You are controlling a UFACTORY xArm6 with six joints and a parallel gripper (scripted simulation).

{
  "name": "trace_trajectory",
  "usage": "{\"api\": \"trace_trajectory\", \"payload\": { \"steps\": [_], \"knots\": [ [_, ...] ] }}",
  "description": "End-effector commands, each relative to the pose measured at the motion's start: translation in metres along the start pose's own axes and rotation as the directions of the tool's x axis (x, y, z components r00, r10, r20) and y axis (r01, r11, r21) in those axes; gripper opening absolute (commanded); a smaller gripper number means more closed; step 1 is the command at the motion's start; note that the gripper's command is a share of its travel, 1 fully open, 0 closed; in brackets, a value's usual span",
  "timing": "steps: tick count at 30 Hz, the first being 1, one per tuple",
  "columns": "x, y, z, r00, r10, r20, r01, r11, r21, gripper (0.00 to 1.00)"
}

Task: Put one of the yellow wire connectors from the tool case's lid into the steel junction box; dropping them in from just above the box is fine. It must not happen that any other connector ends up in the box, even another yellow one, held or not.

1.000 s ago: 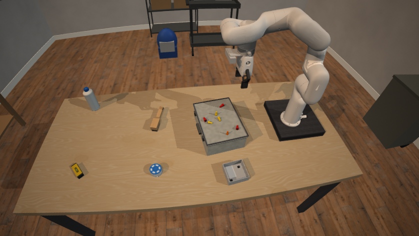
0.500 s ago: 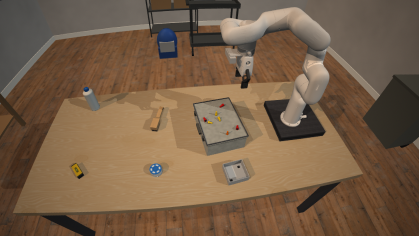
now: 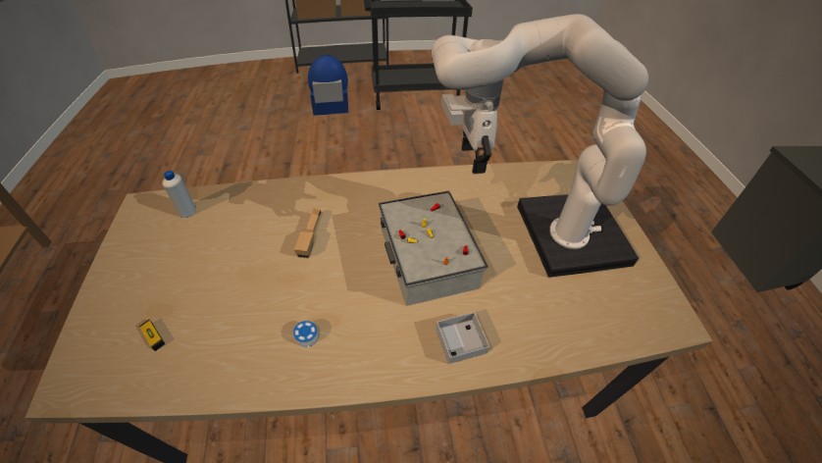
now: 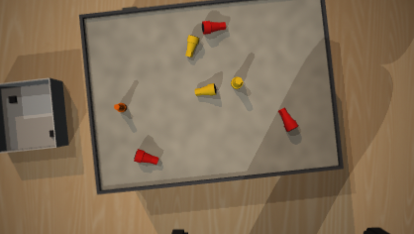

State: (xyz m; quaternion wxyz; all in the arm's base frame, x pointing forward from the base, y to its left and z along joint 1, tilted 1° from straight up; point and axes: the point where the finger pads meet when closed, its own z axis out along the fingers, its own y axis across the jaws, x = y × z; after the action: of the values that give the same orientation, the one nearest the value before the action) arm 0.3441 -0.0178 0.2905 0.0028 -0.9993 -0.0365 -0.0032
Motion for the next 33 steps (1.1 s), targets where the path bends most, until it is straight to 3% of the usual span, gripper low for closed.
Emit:
{"api": "trace_trajectory", "payload": {
  "steps": [1,8,14,22,33],
  "knots": [
    [0.000,0.000,-0.001,1.000,0.000,-0.003,0.000,1.000,0.000,1.00],
    [0.003,0.000,-0.001,0.999,0.034,-0.003,-0.034,0.999,0.000,1.00],
    [0.019,-0.003,0.001,0.968,0.251,-0.003,-0.251,0.968,0.000,1.00],
    [0.031,-0.006,0.002,0.912,0.410,-0.003,-0.410,0.912,0.001,1.00],
    [0.057,-0.013,0.008,0.701,0.713,-0.002,-0.713,0.701,0.002,1.00]
  ]
}}
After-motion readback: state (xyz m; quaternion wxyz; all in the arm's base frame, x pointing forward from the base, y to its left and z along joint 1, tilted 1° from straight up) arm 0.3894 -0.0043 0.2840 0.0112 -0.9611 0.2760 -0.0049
